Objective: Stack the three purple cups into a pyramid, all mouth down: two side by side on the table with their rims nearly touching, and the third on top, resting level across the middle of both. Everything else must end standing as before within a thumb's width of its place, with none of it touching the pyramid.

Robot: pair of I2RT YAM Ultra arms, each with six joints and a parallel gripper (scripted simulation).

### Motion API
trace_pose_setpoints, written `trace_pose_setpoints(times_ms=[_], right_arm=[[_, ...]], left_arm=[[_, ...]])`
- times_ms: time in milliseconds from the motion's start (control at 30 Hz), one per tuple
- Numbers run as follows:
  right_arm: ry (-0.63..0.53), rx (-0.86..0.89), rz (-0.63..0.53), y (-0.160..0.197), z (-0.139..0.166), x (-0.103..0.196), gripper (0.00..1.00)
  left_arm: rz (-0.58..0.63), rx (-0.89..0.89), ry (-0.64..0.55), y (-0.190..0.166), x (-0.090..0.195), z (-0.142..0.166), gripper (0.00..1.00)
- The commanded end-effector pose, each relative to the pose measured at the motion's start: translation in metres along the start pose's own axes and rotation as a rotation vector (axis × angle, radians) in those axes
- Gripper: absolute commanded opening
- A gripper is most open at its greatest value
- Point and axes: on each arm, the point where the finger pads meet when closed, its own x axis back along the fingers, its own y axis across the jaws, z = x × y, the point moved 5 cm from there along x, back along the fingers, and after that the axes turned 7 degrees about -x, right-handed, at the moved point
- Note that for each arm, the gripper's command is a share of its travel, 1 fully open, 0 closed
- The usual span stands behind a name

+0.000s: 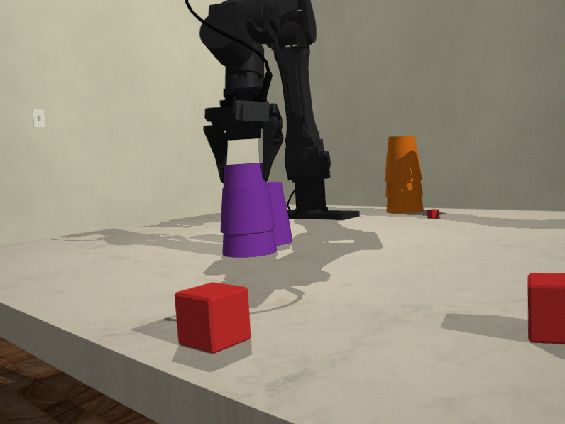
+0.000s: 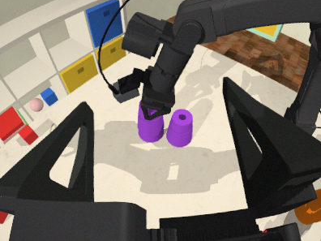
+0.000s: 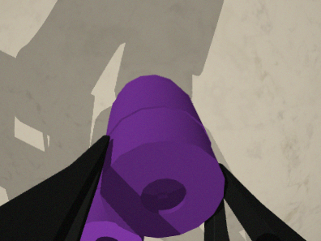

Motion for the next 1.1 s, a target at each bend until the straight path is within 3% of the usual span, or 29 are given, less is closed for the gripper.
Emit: trace_pose_setpoints(times_ms=[0,167,300,333,1067], right_arm=[[-0.043,0.011,-0.017,0.003,-0.004,0.006,0.59],[-0.044,0.007,-0.015,0.0,-0.003,0.007,0.51],[-0.044,0.006,-0.015,-0.002,-0.003,0.007,0.06],[-0.044,0.006,-0.015,-0.002,-0.003,0.007,0.0],[-0.031,0.003,-0.016,0.0,-0.017,0.05,0.0]], left_arm=[[-0.001,-0.008,-0.005,-0.001,0.005,-0.004,1.0],[-0.001,-0.008,-0.005,-0.001,0.005,-0.004,1.0],[-0.001,-0.008,-0.005,-0.001,0.005,-0.004,1.0],[-0.001,-0.008,-0.005,-0.001,0.005,-0.004,1.0],[-0.001,-0.008,-0.005,-0.001,0.005,-0.004,1.0]])
